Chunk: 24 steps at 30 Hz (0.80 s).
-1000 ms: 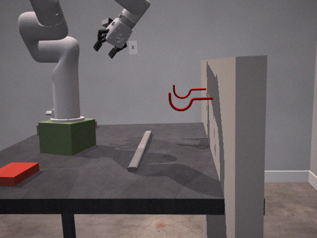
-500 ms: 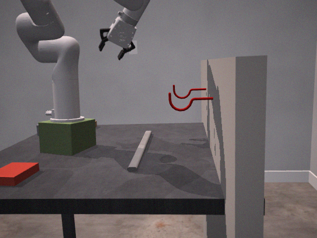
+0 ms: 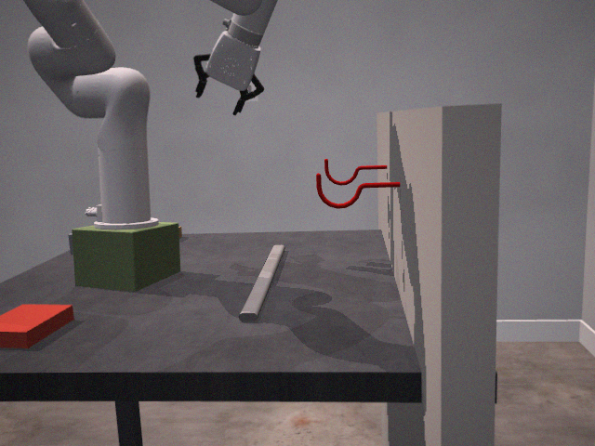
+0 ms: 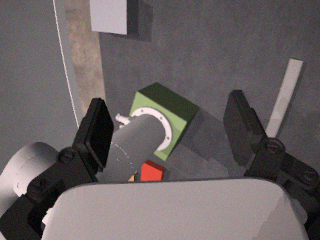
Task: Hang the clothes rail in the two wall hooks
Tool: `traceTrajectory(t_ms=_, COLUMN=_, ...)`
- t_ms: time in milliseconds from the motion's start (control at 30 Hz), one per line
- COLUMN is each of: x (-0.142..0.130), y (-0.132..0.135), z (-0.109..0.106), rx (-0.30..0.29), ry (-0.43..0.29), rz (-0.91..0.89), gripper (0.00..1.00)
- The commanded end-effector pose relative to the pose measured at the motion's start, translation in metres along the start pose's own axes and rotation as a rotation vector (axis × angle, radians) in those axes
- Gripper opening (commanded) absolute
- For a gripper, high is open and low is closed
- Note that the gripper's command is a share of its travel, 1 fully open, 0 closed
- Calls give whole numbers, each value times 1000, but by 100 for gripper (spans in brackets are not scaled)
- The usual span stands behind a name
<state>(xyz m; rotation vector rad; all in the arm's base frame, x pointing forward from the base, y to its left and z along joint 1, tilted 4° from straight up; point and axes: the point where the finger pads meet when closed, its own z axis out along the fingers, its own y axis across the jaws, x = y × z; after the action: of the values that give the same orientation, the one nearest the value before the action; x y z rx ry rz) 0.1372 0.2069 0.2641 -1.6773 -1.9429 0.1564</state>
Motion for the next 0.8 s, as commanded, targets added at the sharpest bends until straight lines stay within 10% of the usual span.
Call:
traceTrajectory(t_ms=0, x=-6, y=14, z=-6, rx=-56, ry=14, rz=159, gripper=100)
traceTrajectory(t_ms=767, x=-39, y=56, z=-21, rx=-222, ry=101, rz=811, gripper=100)
